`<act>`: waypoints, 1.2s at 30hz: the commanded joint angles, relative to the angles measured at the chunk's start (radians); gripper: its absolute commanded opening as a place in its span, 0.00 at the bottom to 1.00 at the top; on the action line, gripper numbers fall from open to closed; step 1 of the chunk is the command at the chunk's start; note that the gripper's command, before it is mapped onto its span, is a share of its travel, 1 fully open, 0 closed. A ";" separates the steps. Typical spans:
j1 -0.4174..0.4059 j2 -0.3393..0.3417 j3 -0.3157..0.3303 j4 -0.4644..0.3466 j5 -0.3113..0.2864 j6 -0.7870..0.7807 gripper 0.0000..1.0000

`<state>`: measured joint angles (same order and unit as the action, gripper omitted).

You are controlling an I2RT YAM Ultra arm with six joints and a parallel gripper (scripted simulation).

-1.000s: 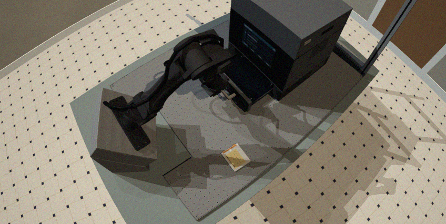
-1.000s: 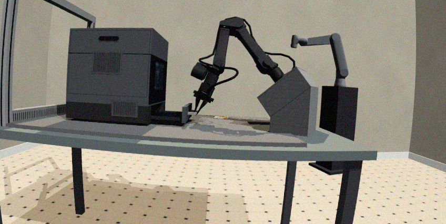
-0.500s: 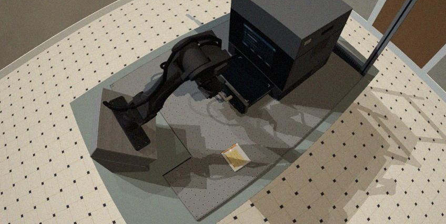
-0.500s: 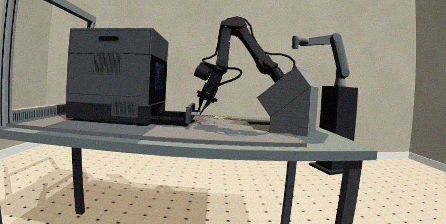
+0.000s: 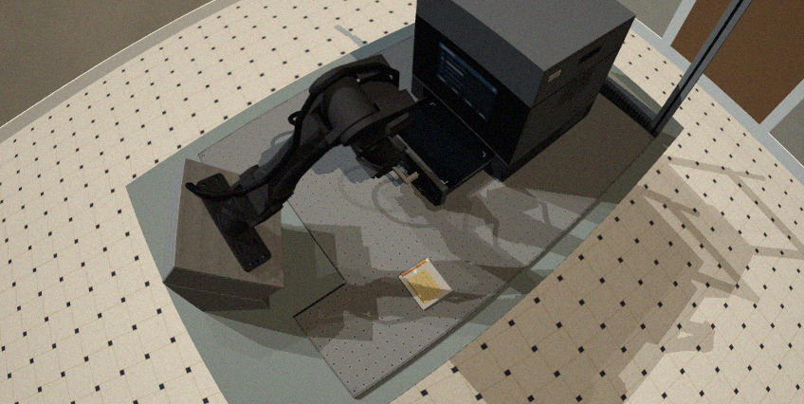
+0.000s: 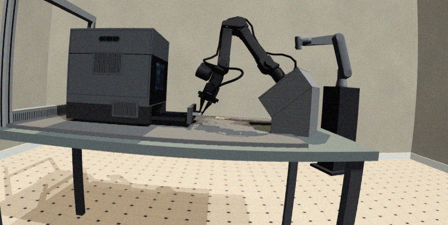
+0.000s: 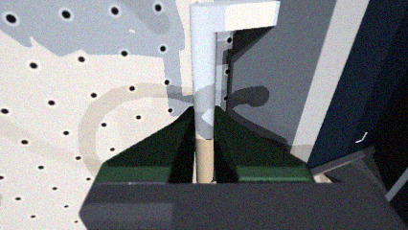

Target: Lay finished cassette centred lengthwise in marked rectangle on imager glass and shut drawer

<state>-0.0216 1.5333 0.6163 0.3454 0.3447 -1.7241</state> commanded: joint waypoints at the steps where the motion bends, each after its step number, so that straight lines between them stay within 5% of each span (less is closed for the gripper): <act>1: 0.019 -0.026 -0.023 -0.041 0.026 0.019 0.00; 24: 0.019 -0.026 -0.023 -0.041 0.026 0.019 0.00; 27: 0.027 -0.040 0.069 -0.179 0.042 0.048 0.00; 36: 0.025 -0.044 -0.001 -0.173 0.042 0.054 0.00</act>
<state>-0.0158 1.5253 0.6525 0.2459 0.3576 -1.6955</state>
